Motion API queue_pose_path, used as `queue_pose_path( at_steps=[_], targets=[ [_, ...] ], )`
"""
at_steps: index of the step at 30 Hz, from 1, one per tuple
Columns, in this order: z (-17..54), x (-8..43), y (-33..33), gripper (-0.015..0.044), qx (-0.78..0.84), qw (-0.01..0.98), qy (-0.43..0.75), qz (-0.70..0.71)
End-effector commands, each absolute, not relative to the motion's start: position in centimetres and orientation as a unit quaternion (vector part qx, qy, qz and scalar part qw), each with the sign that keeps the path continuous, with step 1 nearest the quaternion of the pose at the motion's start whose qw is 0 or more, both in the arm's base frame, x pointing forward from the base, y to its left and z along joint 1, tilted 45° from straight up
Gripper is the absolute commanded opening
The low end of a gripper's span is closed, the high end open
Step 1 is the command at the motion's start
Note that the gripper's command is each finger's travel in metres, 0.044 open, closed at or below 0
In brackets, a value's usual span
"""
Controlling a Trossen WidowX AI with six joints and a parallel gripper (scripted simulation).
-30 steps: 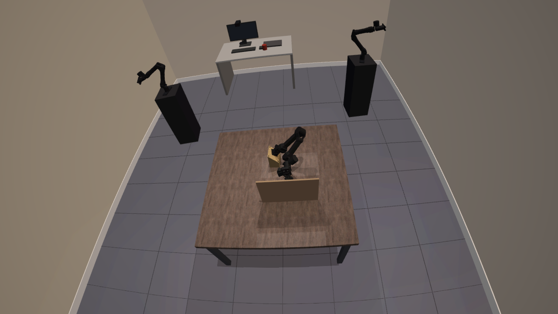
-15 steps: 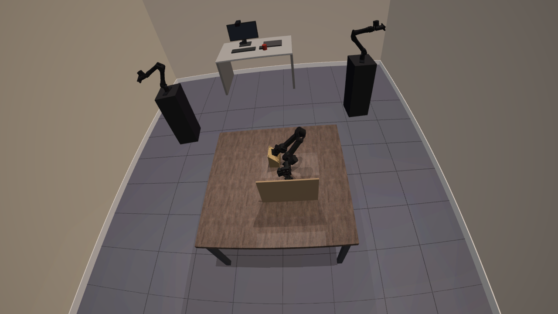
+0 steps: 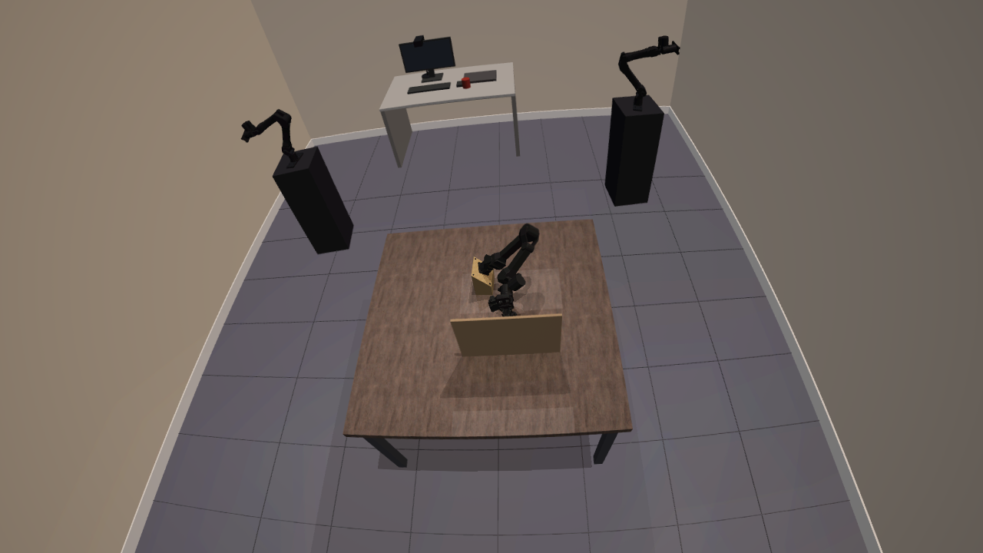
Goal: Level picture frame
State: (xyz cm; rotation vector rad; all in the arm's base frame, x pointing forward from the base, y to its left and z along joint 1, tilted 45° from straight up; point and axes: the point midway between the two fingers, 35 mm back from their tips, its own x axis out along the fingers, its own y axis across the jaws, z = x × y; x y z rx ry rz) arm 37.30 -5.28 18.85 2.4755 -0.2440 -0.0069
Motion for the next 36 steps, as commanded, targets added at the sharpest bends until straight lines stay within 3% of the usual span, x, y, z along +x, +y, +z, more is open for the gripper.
queue_pose_path(
  at_steps=[1, 36],
  targets=[
    [18.80, 37.30, -5.31, 0.0000, 0.942, 0.320, -0.098, -0.003],
    [18.80, 37.32, -5.22, 0.0000, 0.923, 0.372, -0.094, -0.008]
  ],
)
